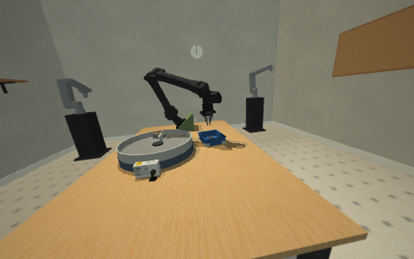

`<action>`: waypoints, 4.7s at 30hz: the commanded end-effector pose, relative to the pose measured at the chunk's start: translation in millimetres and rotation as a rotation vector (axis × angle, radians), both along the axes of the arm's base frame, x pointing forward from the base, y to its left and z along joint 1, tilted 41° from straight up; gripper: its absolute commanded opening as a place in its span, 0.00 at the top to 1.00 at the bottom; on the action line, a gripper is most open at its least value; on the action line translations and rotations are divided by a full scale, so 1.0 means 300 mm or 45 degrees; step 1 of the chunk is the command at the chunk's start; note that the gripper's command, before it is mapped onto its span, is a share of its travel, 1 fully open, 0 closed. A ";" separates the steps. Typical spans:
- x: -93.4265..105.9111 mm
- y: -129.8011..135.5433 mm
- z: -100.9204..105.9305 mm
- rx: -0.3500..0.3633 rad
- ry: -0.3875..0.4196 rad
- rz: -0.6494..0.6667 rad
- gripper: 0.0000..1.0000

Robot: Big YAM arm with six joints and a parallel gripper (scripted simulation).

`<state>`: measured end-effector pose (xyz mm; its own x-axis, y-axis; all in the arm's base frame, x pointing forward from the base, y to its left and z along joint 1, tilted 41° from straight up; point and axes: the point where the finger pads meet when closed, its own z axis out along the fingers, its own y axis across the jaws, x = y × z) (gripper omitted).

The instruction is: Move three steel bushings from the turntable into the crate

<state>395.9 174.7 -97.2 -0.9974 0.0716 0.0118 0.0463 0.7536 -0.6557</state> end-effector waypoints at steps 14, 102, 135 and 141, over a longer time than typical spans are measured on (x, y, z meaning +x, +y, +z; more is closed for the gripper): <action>0.009 0.023 0.016 0.005 -0.015 -0.005 0.86; -0.179 -0.961 0.894 -0.002 -0.036 0.017 0.87; -0.160 -0.962 0.901 -0.002 -0.044 0.017 0.87; -0.160 -0.962 0.901 -0.002 -0.044 0.017 0.87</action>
<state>331.1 -116.7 160.7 -0.9968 0.0783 0.0139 0.0499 0.7519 -0.6574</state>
